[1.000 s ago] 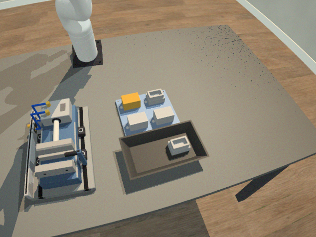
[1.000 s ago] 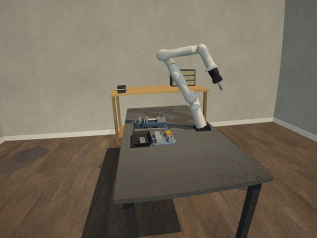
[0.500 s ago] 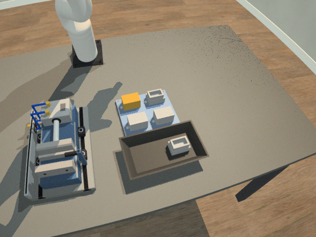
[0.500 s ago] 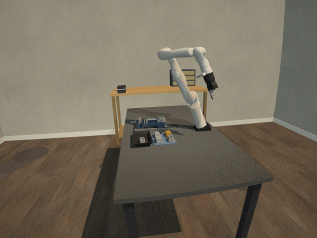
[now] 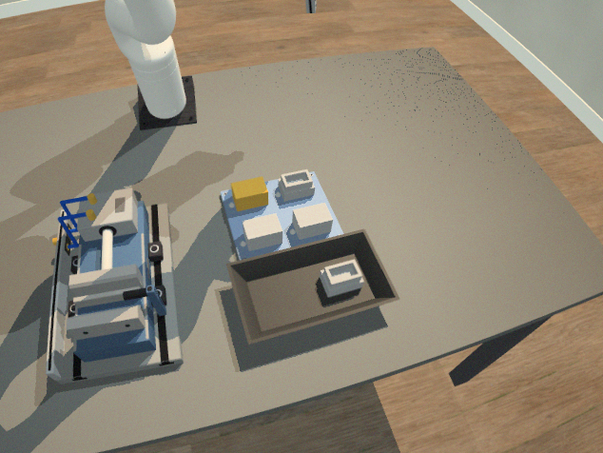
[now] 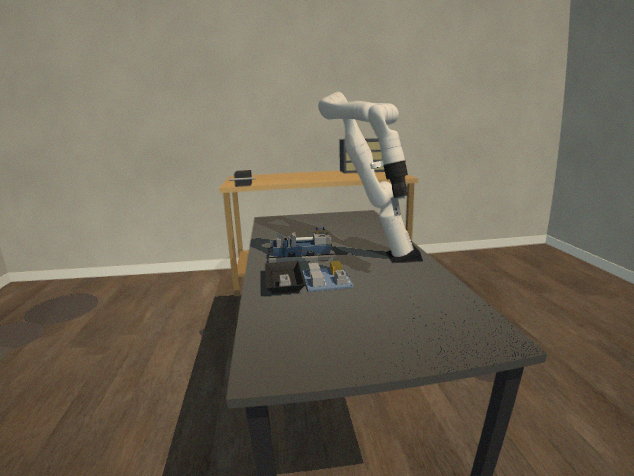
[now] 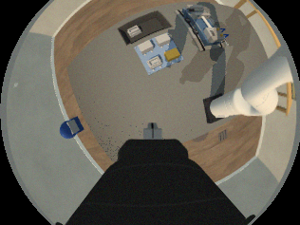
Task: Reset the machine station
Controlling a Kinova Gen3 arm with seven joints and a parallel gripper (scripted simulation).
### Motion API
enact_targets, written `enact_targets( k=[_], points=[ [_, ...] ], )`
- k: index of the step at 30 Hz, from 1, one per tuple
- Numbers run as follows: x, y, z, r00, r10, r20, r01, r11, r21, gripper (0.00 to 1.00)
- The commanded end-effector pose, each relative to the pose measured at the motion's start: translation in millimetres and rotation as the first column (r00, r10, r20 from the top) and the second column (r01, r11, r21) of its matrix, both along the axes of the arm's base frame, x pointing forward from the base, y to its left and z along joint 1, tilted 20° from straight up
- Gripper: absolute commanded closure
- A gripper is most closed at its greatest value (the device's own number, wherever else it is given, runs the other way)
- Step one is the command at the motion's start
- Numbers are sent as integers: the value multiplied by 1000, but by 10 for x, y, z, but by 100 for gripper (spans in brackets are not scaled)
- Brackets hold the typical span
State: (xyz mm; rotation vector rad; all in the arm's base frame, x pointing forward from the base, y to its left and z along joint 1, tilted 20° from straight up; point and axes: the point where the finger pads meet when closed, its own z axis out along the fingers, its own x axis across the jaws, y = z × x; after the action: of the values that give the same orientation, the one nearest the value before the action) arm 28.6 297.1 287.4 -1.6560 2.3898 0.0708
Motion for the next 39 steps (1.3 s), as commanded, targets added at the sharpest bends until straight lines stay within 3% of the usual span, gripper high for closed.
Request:
enact_targets(
  k=[1,7,15,17,32,34,39],
  points=[
    [141,13,-20,998,-65,4,65,998,2,100],
    [602,-27,-55,953,-302,9,302,953,27,100],
    [1112,-149,-94,837,-546,12,545,836,61,100],
    [1112,-149,-94,837,-546,12,545,836,61,100],
    [1744,-429,-147,598,-802,6,796,594,112,100],
    [1744,-429,-147,598,-802,6,796,594,112,100],
    [1871,-505,-158,536,-844,3,837,533,123,100]
  ],
)
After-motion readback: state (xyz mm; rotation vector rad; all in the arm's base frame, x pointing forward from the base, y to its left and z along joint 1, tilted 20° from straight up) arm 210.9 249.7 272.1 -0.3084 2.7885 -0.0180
